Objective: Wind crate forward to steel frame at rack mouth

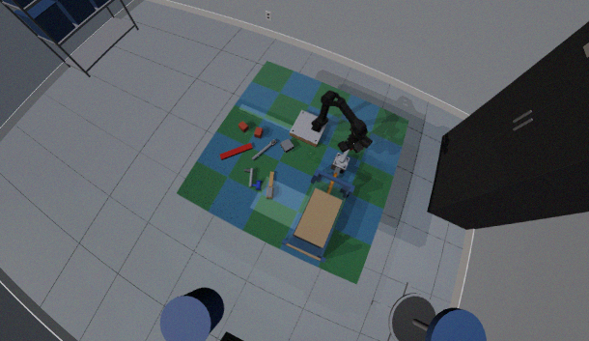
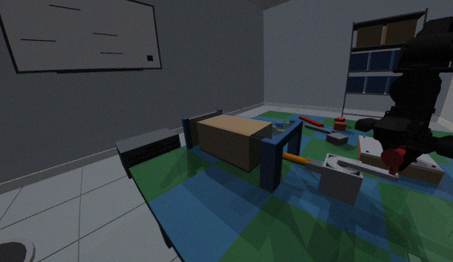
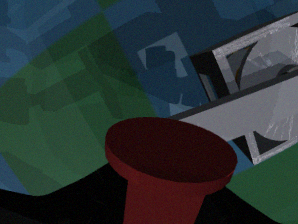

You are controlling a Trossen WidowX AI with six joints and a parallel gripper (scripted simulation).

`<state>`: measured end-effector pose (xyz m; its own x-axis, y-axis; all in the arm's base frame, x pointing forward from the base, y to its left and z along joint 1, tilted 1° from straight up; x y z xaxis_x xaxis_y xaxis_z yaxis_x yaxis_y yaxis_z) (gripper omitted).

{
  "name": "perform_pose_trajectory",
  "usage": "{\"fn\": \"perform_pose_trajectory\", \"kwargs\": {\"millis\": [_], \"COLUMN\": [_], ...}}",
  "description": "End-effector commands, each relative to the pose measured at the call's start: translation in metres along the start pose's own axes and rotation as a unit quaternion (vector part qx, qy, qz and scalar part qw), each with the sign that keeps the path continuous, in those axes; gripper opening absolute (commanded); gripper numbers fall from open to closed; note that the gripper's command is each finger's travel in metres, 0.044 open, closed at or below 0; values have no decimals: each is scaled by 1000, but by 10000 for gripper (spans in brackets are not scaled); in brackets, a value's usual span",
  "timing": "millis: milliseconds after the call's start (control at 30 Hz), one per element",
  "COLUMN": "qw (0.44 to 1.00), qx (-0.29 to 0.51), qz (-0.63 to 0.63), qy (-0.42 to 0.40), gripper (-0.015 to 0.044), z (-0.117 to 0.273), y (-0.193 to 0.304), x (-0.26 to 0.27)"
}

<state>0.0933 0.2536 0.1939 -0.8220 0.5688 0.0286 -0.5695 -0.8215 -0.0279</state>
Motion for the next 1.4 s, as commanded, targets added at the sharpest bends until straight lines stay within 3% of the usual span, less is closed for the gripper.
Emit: {"fn": "perform_pose_trajectory", "kwargs": {"millis": [0, 1367], "qw": [1000, 1000], "qx": [14, 15], "qz": [-3, -3], "qy": [7, 10], "gripper": [0, 0], "z": [-2, -1], "y": [10, 47], "x": [-7, -66]}}
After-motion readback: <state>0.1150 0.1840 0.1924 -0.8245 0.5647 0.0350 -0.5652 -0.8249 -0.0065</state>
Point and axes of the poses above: the point midway between the two fingers, 35 mm back from their tips, its own z axis back along the fingers, its own x axis across the jaws, y = z × x, the point moved 9 cm from there along z, back along the fingers, and after that the axes turned 3 degrees about z, right-handed, at the moved point
